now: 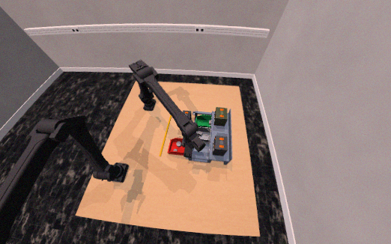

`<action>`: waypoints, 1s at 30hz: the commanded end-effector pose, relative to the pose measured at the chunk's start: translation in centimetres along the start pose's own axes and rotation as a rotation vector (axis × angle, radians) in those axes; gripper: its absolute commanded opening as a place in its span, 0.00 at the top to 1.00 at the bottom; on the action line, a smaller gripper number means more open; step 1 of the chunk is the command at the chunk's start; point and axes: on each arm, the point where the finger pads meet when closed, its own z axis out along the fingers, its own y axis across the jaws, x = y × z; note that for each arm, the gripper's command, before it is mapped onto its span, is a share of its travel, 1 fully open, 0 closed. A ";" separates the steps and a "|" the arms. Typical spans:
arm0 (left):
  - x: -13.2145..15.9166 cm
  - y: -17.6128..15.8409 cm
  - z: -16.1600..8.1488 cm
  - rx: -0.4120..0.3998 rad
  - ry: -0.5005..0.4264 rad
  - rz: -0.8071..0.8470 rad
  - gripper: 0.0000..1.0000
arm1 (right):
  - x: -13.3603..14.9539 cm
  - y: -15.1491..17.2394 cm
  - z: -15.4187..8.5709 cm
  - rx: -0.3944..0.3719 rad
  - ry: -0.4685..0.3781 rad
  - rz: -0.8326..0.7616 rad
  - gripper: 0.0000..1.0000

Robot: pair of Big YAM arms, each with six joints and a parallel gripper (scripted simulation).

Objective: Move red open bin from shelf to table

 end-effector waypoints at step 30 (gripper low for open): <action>-0.8 1.1 -1.8 -0.027 -0.033 -0.001 0.98 | -1.3 -0.6 -0.8 0.007 -0.016 0.016 0.00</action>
